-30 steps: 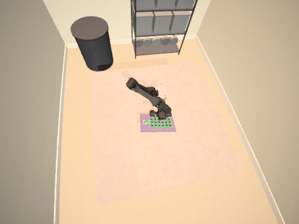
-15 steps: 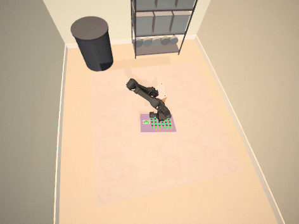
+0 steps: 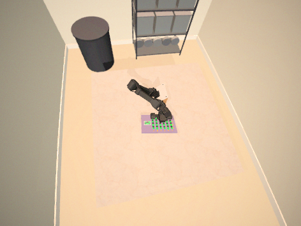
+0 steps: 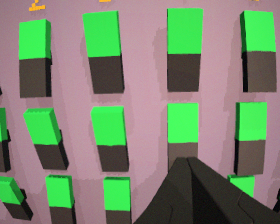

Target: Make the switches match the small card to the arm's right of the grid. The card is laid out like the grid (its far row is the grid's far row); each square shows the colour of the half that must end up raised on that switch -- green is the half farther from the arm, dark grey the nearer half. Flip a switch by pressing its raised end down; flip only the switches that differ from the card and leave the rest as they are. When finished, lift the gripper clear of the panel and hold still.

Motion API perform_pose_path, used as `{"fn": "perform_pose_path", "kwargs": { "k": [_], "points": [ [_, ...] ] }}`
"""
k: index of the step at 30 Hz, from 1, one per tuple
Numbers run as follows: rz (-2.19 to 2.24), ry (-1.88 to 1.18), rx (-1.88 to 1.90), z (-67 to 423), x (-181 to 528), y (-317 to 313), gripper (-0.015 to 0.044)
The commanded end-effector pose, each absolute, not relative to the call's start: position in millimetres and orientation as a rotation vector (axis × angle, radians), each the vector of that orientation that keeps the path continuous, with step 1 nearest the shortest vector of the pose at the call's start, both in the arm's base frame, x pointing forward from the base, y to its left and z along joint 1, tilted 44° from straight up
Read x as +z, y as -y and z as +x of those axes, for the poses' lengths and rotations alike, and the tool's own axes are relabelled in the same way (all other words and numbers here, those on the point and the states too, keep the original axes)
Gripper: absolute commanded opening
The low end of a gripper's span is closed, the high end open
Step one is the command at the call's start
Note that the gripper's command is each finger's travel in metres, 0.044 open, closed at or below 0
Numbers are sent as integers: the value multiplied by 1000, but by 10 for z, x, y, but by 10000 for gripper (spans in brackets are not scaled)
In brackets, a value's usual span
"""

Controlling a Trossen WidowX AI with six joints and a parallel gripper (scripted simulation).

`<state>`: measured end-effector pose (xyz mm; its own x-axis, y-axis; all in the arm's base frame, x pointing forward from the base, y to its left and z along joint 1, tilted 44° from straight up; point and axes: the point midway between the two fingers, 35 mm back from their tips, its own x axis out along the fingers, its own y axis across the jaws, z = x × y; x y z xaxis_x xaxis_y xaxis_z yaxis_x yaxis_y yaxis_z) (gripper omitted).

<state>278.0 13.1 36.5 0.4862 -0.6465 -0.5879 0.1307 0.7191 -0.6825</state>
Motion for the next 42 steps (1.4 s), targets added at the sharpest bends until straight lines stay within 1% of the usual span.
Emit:
{"fn": "perform_pose_path", "kwargs": {
  "k": [1,42],
  "points": [
    [-618,-957,-507,2779,359,-132,0],
    [-618,-957,-507,2805,326,-96,0]
  ]
}}
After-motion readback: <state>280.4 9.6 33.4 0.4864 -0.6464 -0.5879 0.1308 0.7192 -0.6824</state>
